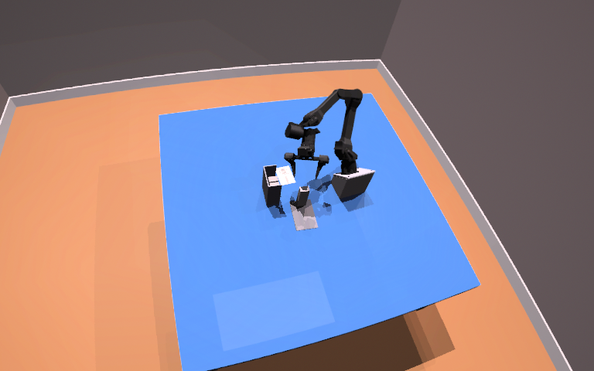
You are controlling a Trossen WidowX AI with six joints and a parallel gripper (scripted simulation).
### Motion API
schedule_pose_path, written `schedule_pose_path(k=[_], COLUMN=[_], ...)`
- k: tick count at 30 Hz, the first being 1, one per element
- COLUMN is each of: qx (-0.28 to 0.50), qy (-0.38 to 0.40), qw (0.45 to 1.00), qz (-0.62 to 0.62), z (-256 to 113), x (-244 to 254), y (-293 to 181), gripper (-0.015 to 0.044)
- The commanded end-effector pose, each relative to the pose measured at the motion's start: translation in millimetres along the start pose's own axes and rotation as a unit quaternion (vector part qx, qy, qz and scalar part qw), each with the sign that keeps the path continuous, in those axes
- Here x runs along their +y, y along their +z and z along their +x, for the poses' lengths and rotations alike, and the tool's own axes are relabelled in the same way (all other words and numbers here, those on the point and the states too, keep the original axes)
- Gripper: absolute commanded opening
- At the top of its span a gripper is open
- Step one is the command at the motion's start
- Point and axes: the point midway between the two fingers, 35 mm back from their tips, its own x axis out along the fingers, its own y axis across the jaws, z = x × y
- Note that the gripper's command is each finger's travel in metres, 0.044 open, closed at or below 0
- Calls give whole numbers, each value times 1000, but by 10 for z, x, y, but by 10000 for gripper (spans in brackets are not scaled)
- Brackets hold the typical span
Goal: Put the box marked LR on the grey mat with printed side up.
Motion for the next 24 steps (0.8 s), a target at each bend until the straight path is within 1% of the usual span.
schedule_pose_path(k=[1,15,24], qx=[-4,-6,-5], qy=[-2,-3,-3], qw=[1000,1000,1000], qz=[-2,0,-1], z=[-102,-435,-403], x=[-79,-235,-270], y=[-47,-299,-379], gripper=[440,440,440])
